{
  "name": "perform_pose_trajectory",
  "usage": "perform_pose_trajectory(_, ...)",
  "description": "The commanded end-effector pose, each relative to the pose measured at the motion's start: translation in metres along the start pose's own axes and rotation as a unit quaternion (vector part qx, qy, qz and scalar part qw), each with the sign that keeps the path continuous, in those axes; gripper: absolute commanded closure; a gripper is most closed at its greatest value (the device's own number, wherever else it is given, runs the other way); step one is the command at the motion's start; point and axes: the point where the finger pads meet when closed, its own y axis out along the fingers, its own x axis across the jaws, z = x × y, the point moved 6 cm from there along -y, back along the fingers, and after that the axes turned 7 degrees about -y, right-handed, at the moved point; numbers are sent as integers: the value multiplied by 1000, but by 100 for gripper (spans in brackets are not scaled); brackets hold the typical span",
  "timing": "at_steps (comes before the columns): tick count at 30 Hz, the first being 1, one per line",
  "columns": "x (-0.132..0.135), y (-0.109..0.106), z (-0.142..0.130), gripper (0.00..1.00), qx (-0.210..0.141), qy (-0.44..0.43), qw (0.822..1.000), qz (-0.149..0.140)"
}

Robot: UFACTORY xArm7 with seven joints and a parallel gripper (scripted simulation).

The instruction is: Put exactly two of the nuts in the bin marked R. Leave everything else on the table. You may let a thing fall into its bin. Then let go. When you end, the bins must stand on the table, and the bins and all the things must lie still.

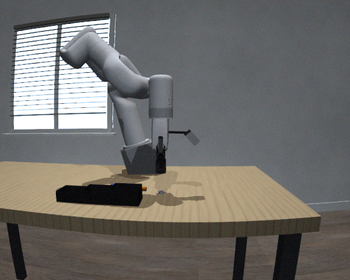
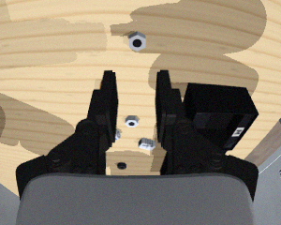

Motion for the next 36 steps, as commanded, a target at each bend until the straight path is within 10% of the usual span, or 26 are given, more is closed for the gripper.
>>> perform_pose_trajectory(1, 1, -1, 1, 70, 1, 0, 1000, -2)
perform_pose_trajectory(16, 1, -1, 1, 70, 1, 0, 1000, -2)
perform_pose_trajectory(36, 2, 55, 1, 70, 1, 0, 1000, -2)
